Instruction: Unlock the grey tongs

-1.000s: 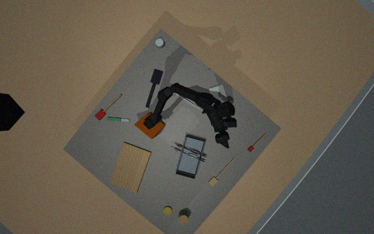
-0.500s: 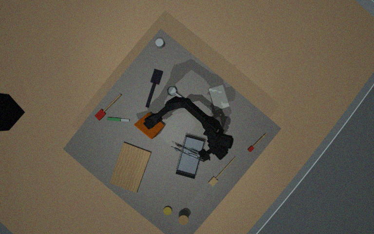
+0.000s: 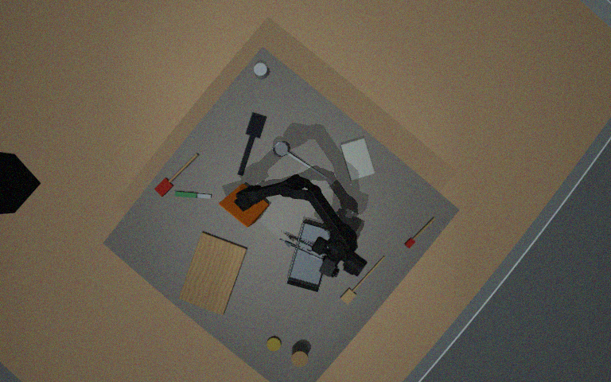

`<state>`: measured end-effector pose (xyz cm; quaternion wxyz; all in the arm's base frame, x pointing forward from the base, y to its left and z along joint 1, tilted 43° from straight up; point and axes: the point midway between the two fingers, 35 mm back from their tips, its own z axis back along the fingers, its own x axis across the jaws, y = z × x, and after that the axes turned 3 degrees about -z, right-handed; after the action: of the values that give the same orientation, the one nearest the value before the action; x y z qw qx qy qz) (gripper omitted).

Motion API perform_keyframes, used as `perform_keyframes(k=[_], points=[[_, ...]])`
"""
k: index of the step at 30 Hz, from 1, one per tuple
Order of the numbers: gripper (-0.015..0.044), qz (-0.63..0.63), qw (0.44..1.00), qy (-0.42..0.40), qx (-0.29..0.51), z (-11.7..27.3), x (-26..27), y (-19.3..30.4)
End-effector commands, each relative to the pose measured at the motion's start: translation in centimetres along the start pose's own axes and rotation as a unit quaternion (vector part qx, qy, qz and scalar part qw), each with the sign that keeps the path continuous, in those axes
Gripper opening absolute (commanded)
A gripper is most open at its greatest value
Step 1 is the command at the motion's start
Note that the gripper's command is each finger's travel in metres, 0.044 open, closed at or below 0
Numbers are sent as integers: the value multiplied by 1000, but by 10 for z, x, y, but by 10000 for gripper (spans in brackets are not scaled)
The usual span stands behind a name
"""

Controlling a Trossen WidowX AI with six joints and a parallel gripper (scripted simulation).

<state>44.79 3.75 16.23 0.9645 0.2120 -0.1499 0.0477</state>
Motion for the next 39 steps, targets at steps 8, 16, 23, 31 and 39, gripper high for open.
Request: perform_keyframes(k=[8,16,23,31,39], points=[[440,-615,758,213,42,-83,-63,-32],[440,-620,753,215,42,-84,-64,-32],[440,-620,753,215,42,-83,-67,-32],[440,-620,753,215,42,-82,-71,-31],[440,-620,753,215,41,-90,-72,-29]])
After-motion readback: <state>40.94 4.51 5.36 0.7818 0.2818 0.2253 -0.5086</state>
